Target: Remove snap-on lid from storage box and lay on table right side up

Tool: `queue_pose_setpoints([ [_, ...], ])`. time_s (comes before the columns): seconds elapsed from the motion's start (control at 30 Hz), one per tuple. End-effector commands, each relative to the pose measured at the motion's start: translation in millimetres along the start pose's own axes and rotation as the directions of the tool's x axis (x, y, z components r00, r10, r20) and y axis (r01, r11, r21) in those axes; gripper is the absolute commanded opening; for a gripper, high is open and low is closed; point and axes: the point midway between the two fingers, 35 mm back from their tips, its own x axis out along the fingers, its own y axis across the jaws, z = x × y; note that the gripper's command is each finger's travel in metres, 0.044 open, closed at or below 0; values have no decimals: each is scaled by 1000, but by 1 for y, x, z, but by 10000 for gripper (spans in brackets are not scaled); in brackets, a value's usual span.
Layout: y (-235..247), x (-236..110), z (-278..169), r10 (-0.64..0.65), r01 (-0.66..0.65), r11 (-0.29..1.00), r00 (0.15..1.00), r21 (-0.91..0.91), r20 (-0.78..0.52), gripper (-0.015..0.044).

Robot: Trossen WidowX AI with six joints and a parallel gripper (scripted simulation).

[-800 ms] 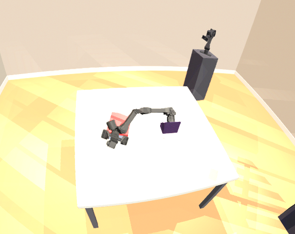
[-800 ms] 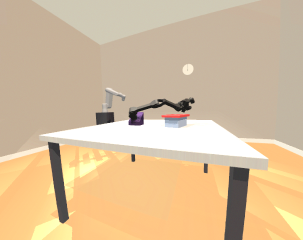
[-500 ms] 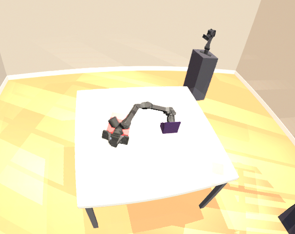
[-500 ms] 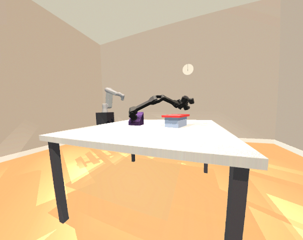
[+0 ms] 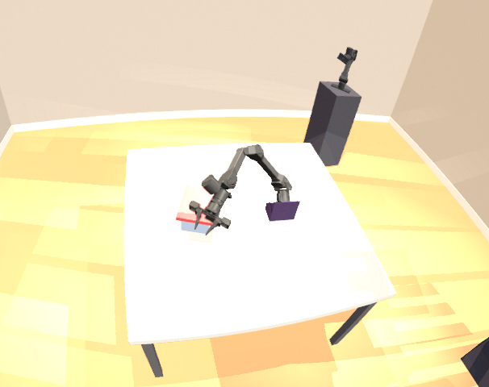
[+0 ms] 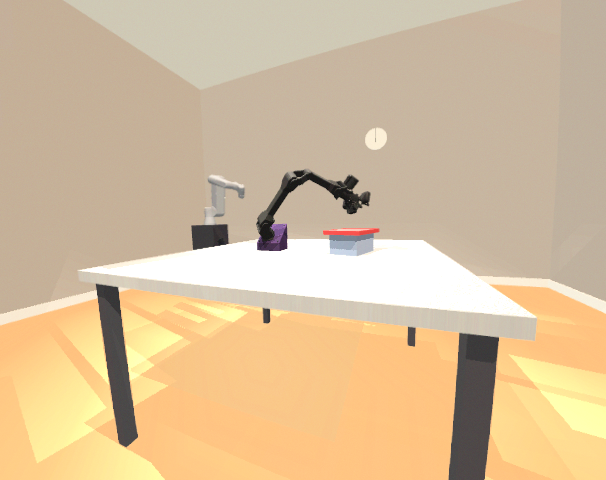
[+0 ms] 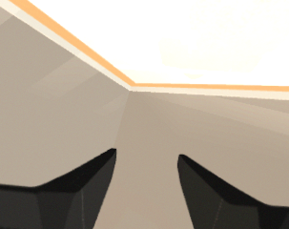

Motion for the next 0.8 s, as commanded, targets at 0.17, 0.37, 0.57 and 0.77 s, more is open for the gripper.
queue_pose_setpoints([
  [0.17, -19, -102, 72, 228, -103, 954, 858, -281, 459, 235],
  [0.37, -22, -161, 104, 378, -76, 877, 719, -475, 583, 235],
  [0.57, -19, -227, 127, 575, -65, 758, 535, -649, 619, 235],
  [0.77, -18, -237, 129, 605, -64, 737, 506, -673, 615, 235],
])
